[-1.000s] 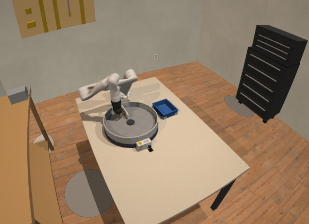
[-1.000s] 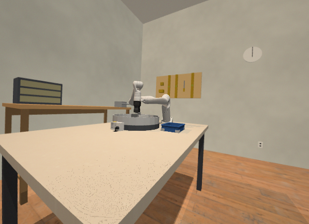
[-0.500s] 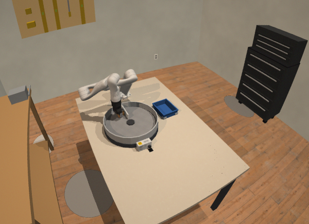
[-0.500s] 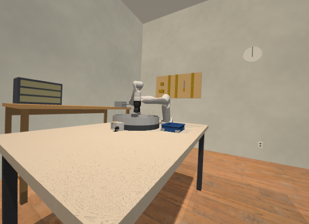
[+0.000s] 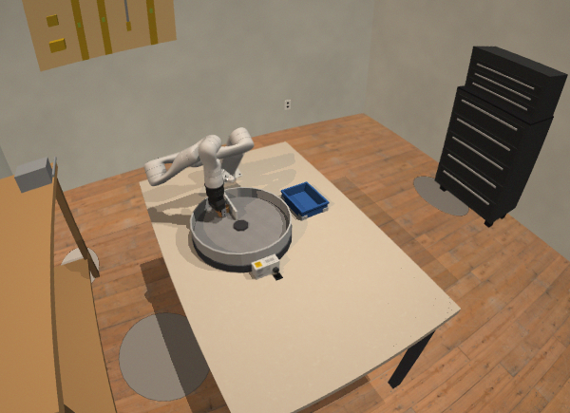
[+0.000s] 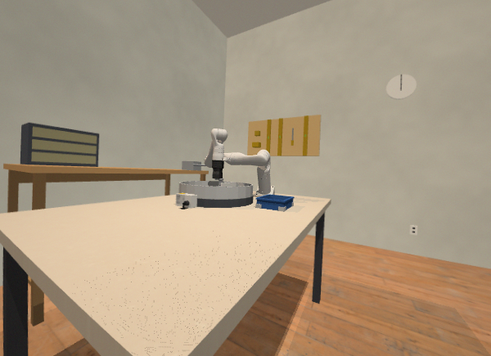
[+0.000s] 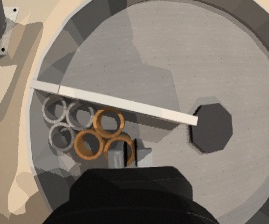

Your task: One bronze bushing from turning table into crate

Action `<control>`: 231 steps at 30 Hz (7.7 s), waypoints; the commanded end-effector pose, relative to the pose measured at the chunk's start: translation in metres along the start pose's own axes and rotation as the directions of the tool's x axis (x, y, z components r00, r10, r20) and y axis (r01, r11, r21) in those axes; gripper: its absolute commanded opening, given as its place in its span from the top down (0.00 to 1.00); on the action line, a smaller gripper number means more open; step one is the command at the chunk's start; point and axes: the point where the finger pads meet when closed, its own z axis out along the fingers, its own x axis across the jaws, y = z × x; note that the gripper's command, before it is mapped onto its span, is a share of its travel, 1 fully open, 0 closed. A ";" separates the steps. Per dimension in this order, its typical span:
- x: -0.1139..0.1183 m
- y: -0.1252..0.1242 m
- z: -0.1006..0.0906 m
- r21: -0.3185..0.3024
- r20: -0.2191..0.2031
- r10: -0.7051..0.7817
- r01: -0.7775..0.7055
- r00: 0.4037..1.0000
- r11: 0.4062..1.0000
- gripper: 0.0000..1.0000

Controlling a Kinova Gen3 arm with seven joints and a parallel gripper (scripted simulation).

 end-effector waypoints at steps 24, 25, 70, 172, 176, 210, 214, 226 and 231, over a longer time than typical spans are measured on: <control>0.000 0.000 -0.013 -0.003 0.002 -0.003 0.003 1.000 1.000 1.00; 0.000 0.000 -0.013 -0.003 0.002 -0.003 0.003 1.000 1.000 1.00; 0.000 0.000 -0.026 -0.007 0.007 -0.012 0.012 1.000 1.000 1.00; 0.001 0.000 -0.086 0.000 0.000 0.005 -0.005 1.000 1.000 1.00; 0.001 0.000 -0.097 0.001 0.000 0.006 -0.006 1.000 1.000 1.00; 0.031 -0.114 -0.096 0.002 0.000 0.011 -0.011 1.000 1.000 1.00; 0.031 -0.114 -0.096 0.002 0.000 0.011 -0.011 1.000 1.000 1.00; 0.046 -0.170 -0.097 0.002 0.000 0.014 -0.014 1.000 1.000 1.00; 0.046 -0.170 -0.097 0.002 0.000 0.014 -0.014 1.000 1.000 1.00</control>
